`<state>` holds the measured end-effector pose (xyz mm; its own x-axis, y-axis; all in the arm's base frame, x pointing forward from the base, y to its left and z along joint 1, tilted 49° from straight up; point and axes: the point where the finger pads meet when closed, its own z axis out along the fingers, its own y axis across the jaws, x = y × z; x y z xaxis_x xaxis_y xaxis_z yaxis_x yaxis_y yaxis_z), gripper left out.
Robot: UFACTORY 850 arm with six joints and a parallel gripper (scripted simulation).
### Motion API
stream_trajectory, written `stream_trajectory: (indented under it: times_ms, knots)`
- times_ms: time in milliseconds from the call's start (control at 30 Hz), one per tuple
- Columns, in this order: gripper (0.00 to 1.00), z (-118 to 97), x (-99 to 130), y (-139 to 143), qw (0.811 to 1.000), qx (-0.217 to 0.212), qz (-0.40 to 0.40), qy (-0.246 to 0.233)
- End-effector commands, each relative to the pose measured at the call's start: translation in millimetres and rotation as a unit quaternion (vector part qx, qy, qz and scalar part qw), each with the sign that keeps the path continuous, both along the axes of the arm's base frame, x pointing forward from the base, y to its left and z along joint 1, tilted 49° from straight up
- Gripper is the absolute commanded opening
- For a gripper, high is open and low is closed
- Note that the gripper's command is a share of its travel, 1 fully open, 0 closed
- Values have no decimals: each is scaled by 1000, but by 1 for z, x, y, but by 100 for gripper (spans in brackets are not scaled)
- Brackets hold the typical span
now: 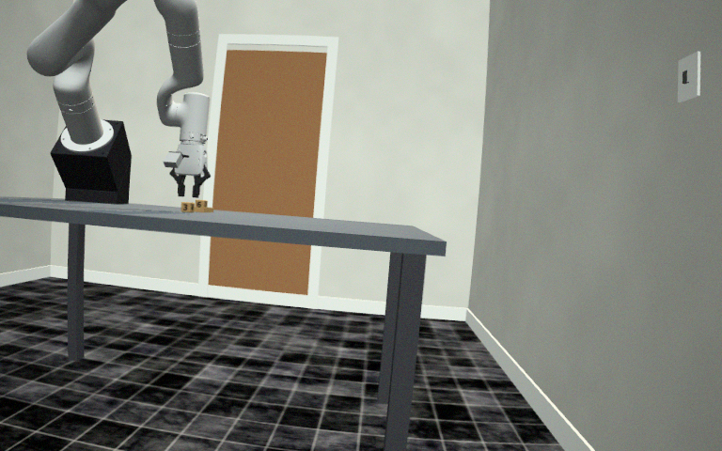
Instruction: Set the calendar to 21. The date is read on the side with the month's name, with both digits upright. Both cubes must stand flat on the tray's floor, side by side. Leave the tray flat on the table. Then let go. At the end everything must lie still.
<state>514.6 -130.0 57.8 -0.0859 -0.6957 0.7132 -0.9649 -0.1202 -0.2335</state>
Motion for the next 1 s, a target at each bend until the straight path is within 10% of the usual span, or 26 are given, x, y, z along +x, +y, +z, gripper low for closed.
stream_trajectory:
  times_ms: [0, 967]
  knots:
    - [49, -3, 2, -3, 1000, 0, 0, 0]
    - [49, -6, 3, -7, 1000, 0, 0, 0]
